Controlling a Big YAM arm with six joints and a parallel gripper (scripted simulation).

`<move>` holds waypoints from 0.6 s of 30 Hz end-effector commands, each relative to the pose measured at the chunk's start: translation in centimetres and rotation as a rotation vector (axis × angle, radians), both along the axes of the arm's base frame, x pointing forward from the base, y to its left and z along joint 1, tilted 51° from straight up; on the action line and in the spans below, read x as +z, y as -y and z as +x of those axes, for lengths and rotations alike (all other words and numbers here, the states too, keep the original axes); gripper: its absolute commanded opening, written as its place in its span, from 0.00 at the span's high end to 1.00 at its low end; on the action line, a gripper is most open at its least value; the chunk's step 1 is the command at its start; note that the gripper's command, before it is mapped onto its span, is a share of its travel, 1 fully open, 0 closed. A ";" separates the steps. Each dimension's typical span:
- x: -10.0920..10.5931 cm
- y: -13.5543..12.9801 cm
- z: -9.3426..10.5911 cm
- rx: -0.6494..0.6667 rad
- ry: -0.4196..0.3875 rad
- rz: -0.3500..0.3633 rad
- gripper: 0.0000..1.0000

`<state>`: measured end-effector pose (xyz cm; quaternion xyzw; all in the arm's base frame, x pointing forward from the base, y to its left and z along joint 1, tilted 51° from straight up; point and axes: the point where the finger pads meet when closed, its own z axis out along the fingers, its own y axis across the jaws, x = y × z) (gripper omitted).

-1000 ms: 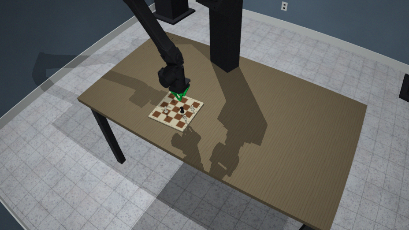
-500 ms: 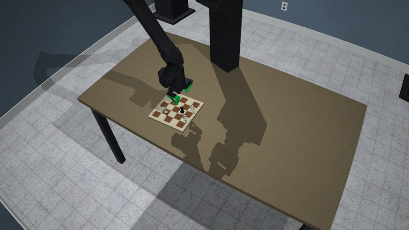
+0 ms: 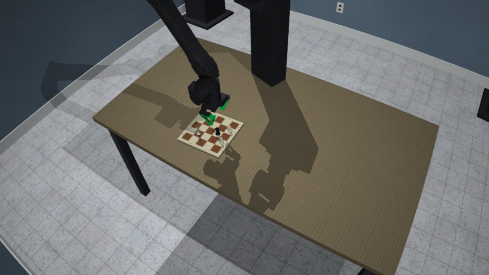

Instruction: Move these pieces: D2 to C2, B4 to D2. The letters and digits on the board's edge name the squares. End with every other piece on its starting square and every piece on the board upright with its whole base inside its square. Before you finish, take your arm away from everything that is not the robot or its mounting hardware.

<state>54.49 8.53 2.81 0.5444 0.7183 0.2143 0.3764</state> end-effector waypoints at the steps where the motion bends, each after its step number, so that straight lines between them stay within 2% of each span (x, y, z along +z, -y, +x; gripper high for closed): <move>1: 1.9 1.0 0.7 0.062 0.009 -0.085 0.00; 7: 3.3 2.7 1.7 0.282 -0.029 -0.364 0.00; 9: 3.3 2.7 1.7 0.282 -0.029 -0.364 0.00; 10: 3.6 3.0 1.9 0.347 -0.038 -0.447 0.00; 18: 6.1 5.9 3.1 0.570 -0.084 -0.730 0.00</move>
